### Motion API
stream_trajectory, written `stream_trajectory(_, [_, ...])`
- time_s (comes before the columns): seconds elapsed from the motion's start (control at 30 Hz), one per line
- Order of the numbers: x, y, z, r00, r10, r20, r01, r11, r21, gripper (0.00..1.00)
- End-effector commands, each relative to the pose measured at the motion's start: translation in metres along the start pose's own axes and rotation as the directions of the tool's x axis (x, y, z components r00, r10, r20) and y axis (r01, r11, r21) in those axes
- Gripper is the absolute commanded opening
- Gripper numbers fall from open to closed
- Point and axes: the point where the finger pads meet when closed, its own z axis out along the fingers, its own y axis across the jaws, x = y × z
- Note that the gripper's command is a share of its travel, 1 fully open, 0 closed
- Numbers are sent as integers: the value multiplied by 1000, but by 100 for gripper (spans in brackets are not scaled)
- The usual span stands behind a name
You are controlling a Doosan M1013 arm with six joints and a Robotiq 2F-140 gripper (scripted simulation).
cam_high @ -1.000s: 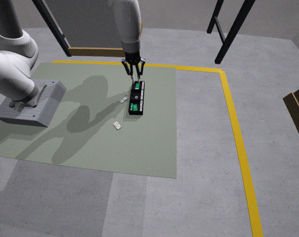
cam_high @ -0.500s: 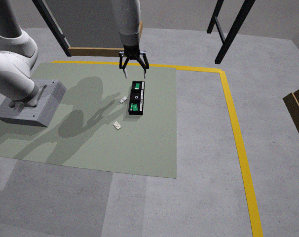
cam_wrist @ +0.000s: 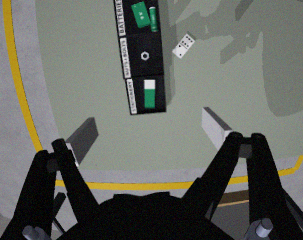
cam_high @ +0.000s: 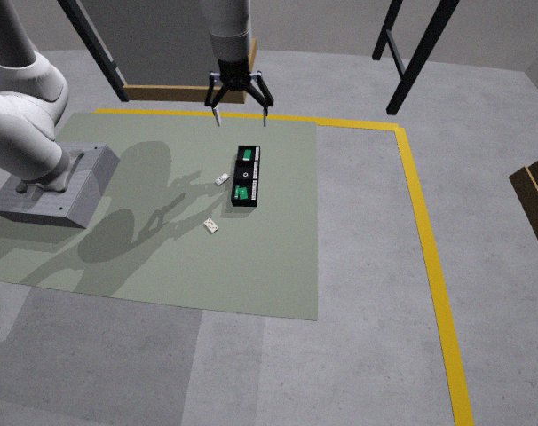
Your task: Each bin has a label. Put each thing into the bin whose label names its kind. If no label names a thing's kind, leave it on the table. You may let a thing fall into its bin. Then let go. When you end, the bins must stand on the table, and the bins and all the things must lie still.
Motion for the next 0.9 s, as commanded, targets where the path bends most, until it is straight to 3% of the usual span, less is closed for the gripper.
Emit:
stream_trajectory(0.0, [0,0,-13,1000,0,0,0,1000,0,100])
stream_trajectory(0.27, [0,0,-36,1000,0,0,0,1000,0,100])
stream_trajectory(0.87, [0,0,-36,1000,0,0,0,1000,0,100])
